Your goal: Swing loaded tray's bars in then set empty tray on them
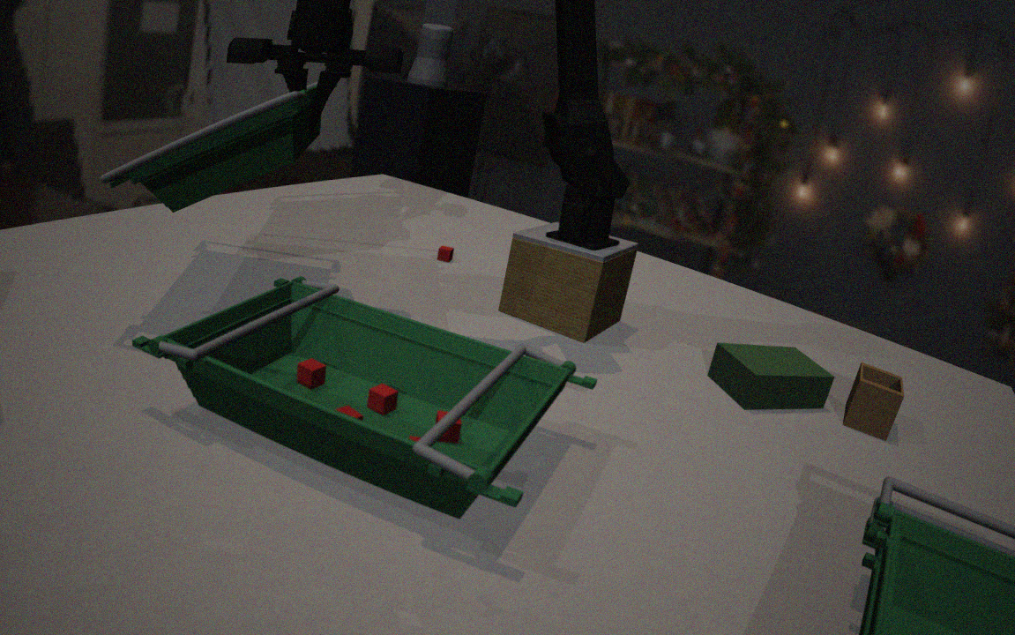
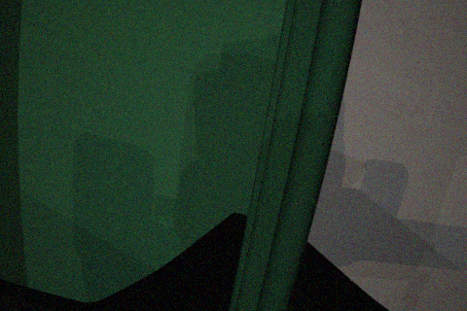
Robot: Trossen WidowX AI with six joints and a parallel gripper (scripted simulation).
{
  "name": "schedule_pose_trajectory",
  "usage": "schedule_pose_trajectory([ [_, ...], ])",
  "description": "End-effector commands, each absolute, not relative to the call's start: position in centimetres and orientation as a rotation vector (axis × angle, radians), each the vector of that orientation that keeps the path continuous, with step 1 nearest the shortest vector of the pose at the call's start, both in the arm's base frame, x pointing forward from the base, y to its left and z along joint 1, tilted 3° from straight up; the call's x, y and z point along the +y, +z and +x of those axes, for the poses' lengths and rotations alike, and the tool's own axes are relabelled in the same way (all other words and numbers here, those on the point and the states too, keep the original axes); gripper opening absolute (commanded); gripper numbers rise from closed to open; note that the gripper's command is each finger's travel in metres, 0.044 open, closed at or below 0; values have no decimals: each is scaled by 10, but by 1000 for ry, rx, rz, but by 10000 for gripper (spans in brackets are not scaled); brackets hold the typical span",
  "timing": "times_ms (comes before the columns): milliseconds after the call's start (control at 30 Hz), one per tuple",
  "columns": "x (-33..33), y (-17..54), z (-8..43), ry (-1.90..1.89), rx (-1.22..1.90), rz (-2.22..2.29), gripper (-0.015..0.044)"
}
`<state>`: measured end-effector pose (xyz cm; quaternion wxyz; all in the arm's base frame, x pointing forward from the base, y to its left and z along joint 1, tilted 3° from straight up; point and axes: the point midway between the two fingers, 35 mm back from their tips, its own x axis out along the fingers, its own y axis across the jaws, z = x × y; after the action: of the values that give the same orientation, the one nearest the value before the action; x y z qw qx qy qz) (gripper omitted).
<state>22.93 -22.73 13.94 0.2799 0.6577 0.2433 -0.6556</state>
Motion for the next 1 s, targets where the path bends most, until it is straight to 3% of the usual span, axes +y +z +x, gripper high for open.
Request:
schedule_pose_trajectory([
  [0,-221,144,239,-1715,670,1728,0],
  [967,-128,140,299,-1437,960,1438,0],
])
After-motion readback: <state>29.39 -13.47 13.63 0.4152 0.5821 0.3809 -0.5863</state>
